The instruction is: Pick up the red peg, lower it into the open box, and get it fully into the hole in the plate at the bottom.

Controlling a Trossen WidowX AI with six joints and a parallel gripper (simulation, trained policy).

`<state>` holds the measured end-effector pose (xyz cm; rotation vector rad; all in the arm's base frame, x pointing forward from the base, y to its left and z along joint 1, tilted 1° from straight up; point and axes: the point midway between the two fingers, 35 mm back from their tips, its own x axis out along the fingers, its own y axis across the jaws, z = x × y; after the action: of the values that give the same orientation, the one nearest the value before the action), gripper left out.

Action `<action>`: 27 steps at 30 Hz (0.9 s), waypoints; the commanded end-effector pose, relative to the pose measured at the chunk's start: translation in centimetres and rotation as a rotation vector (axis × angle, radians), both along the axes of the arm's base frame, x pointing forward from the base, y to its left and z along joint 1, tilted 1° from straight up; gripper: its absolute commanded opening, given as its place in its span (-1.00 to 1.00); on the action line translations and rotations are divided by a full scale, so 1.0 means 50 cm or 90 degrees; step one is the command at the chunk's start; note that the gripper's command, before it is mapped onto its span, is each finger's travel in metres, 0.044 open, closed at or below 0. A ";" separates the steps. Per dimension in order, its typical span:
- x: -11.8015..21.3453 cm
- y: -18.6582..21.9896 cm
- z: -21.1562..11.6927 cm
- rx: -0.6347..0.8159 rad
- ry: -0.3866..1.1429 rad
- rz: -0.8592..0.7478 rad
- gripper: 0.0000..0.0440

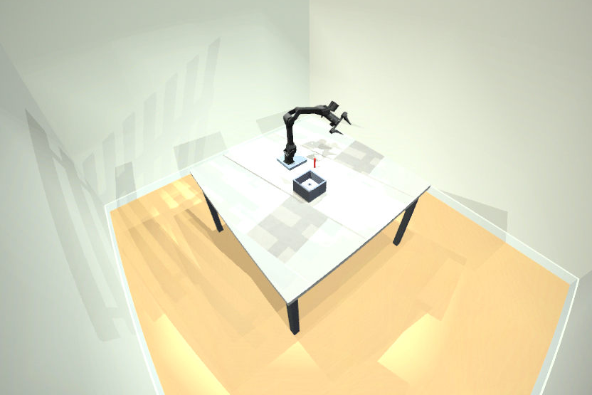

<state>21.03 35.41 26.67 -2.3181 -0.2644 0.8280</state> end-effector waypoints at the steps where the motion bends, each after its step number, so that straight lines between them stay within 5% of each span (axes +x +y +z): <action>1: 0.007 -0.014 0.027 0.073 0.029 -0.031 1.00; 27: 0.050 -0.147 0.098 0.520 0.268 -0.304 1.00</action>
<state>23.40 28.85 31.73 -1.4121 0.0800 0.7541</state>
